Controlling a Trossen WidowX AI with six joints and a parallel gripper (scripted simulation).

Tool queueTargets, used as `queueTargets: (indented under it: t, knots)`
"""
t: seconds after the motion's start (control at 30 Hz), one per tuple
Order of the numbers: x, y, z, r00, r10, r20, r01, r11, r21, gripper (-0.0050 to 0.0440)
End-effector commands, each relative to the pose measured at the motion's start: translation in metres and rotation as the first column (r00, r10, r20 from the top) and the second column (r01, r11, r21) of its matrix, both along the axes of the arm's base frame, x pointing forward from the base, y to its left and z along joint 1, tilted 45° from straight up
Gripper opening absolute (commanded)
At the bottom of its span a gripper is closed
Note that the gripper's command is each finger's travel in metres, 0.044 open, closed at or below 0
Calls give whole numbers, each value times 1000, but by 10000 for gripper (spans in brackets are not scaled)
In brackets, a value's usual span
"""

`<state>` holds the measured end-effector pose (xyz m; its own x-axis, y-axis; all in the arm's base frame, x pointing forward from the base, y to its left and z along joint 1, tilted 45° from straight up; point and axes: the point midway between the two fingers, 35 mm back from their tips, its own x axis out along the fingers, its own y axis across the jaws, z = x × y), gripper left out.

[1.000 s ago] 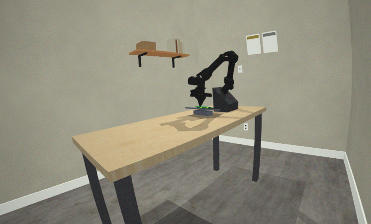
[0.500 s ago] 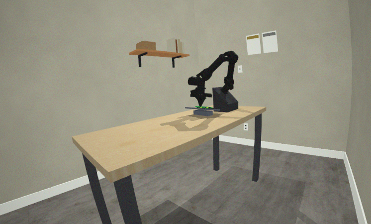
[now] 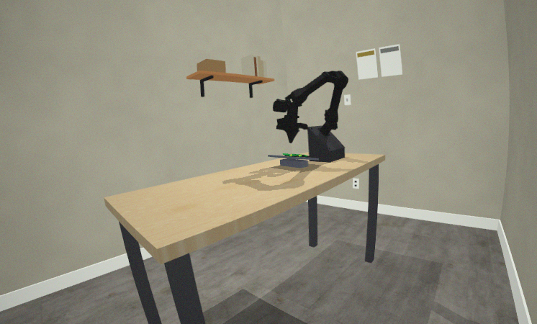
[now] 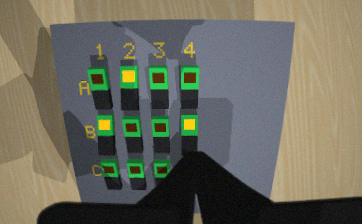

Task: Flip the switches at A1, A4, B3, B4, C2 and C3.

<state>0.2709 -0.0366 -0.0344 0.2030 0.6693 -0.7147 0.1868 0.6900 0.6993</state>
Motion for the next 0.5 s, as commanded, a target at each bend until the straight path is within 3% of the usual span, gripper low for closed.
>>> queueTargets:
  t: [0.0, 0.2, 0.47]
  knots:
    - [-3, 4, 13, 1000, 6, 13, -6, 1000, -1, -50]
    - [-27, 39, 37, 1000, 3, 11, -3, 1000, 2, -50]
    - [-29, 42, 37, 1000, 5, 11, -5, 1000, -2, -50]
